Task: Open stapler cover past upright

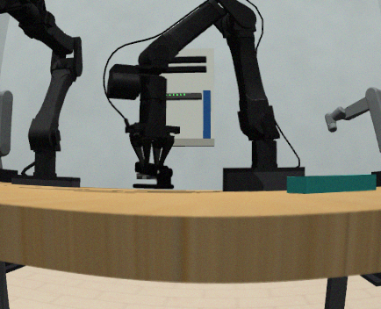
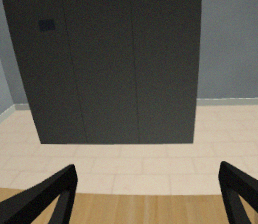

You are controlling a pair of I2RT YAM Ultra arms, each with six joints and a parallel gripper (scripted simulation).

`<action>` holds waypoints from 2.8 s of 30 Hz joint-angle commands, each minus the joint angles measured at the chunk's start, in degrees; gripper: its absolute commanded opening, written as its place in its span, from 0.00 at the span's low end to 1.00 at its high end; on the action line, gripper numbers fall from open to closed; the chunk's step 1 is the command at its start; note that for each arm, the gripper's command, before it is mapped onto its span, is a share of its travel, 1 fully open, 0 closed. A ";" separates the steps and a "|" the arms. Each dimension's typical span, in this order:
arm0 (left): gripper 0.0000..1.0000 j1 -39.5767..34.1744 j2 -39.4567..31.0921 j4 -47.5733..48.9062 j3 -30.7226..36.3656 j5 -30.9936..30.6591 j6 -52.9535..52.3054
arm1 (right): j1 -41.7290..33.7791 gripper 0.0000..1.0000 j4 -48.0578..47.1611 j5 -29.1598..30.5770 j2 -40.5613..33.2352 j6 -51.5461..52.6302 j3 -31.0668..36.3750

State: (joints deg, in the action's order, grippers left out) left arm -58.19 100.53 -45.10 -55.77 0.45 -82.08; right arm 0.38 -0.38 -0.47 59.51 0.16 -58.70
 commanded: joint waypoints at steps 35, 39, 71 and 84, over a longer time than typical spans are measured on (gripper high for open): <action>0.62 -0.54 -2.73 2.02 2.08 -0.87 0.46 | -0.37 1.00 0.08 0.46 0.33 -0.16 -1.56; 0.62 -0.93 -3.89 0.66 1.35 -0.89 0.71 | -0.37 1.00 0.08 0.46 0.33 -0.16 -1.56; 1.00 1.81 -8.78 -9.15 -5.17 -4.10 13.64 | -0.37 1.00 0.08 0.46 0.33 -0.16 -1.56; 1.00 4.13 -19.63 -3.53 3.22 -6.96 39.95 | -0.37 1.00 0.08 0.46 0.33 -0.16 -1.56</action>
State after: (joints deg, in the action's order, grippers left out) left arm -54.61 83.94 -51.42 -54.35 -4.73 -51.70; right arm 0.38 -0.38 -0.47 59.51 0.16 -58.70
